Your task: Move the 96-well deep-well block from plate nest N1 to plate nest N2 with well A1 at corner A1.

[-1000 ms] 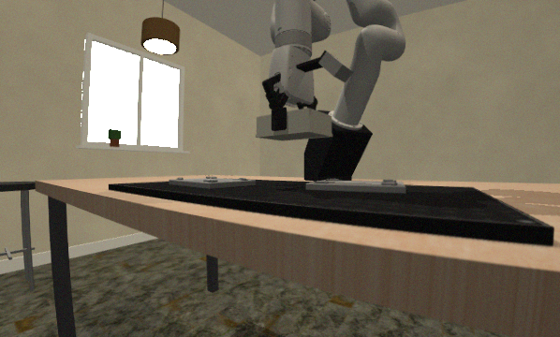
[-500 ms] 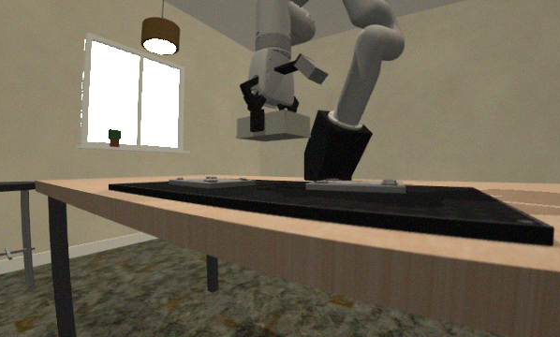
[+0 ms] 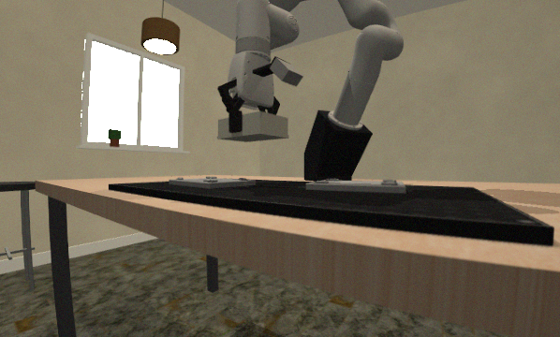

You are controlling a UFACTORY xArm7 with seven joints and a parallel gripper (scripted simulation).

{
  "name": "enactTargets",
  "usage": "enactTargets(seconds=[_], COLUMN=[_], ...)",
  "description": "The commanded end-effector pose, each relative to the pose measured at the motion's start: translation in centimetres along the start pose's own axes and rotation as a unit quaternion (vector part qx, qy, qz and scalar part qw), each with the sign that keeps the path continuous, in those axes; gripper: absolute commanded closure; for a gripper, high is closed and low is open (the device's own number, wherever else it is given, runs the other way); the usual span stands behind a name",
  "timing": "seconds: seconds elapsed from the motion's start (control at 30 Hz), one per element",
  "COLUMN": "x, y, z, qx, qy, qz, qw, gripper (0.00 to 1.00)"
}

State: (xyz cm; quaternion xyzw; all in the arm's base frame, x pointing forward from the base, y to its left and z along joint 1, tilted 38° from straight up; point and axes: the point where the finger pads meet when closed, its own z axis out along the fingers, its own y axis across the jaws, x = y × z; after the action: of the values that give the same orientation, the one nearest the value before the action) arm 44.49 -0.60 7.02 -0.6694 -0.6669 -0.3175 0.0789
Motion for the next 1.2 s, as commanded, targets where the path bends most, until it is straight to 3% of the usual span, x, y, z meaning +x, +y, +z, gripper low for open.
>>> enactTargets(seconds=[0.0,0.97,1.17], x=[-0.9,-9.3,-9.3], y=[0.5,4.0,4.0], z=[0.0,-0.1,-0.1], qx=[-0.001,-0.001,-0.001], qy=[0.000,-0.001,-0.001], qz=[0.000,0.000,0.000], qw=[1.000,1.000,1.000], gripper=[1.00,1.00,1.00])
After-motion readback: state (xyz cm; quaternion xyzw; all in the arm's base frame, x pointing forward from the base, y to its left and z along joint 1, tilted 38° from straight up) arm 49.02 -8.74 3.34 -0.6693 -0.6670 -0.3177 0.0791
